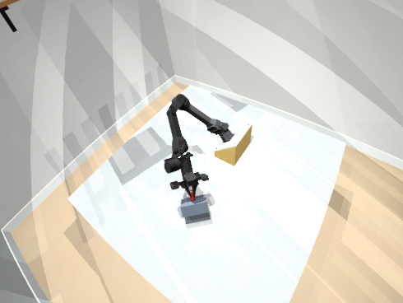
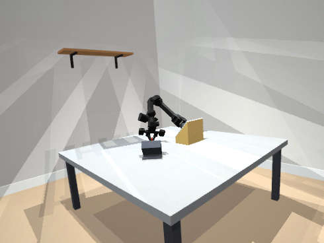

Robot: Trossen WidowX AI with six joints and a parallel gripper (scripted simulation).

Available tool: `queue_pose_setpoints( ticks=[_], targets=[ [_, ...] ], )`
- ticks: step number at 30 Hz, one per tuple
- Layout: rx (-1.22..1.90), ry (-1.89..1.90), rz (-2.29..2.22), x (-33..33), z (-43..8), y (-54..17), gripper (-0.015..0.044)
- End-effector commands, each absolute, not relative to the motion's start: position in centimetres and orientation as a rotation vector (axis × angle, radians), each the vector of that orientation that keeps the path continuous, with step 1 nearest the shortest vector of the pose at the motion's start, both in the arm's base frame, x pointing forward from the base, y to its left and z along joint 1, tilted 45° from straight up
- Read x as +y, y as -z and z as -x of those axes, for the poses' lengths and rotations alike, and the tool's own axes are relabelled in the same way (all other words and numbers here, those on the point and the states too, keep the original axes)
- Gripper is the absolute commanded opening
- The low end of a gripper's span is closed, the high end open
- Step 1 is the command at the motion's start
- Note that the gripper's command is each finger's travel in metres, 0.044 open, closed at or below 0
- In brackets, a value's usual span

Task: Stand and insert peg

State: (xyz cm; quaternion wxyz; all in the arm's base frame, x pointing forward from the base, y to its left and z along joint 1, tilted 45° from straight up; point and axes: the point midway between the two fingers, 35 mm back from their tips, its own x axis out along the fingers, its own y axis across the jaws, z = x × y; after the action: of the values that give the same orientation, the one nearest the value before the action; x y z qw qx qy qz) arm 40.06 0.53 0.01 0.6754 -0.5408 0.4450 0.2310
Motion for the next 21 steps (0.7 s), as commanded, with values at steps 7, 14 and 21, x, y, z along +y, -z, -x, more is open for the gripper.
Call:
queue_pose_setpoints(
  ticks=[7,14,21],
  targets=[
    [1.001,-0.519,1.216,0.53,-40.05,-0.02,0.0105],
    [1.001,-0.519,1.216,0.53,-40.05,-0.02,0.0289],
    [1.000,-0.520,1.216,0.63,-39.88,-0.44,0.0440]
  ],
)
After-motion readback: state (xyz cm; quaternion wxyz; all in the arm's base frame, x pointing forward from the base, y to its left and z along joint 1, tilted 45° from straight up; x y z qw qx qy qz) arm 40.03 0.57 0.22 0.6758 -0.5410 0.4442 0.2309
